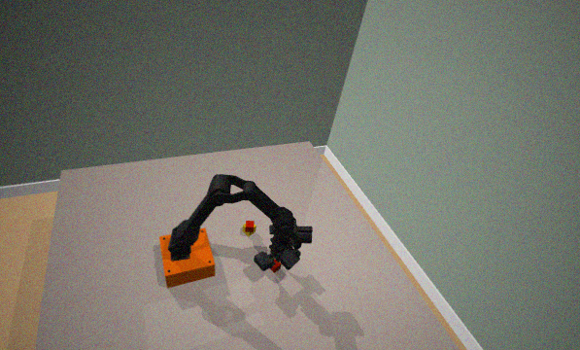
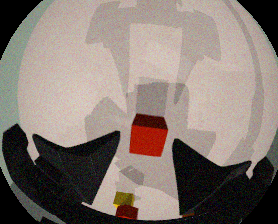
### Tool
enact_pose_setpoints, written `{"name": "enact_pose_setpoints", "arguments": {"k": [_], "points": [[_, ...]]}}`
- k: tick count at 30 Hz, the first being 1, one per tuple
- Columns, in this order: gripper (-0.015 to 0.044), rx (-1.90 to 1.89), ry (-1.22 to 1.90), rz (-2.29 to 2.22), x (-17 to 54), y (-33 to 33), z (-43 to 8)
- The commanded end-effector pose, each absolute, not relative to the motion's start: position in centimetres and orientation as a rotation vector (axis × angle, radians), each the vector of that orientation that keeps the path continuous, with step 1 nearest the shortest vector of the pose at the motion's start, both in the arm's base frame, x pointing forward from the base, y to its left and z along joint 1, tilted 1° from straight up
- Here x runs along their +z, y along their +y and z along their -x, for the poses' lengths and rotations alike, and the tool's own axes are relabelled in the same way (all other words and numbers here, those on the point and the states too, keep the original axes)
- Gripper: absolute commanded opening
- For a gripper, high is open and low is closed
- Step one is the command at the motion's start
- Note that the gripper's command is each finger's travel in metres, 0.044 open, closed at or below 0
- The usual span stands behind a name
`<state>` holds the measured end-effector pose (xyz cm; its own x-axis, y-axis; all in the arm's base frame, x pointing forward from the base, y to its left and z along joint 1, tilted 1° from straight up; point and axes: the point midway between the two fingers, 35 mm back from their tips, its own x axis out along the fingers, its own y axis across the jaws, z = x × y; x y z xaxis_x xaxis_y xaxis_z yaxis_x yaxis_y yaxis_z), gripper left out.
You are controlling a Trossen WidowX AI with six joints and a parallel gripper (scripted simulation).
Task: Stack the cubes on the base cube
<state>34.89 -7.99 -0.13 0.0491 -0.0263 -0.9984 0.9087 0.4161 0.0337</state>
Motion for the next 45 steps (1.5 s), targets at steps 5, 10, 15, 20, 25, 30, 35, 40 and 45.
{"name": "enact_pose_setpoints", "arguments": {"k": [5, 10, 15, 20, 25, 30, 35, 40, 45], "points": [[0.0265, -0.875, 1.330, -0.883, -1.3, -8.0, -34.8], [0.0160, -0.875, 1.330, -0.883, -1.4, -8.0, -34.8], [0.0105, -0.875, 1.330, -0.883, -1.4, -8.0, -34.8], [0.0105, -0.875, 1.330, -0.883, -0.3, -8.0, -35.0], [0.0105, -0.875, 1.330, -0.883, 1.2, -8.0, -35.1], [0.0105, -0.875, 1.330, -0.883, 2.8, -8.0, -35.1], [0.0105, -0.875, 1.330, -0.883, 4.4, -7.9, -35.1], [0.0105, -0.875, 1.330, -0.883, 5.9, -7.9, -35.0], [0.0105, -0.875, 1.330, -0.883, 7.5, -7.8, -34.8]]}}
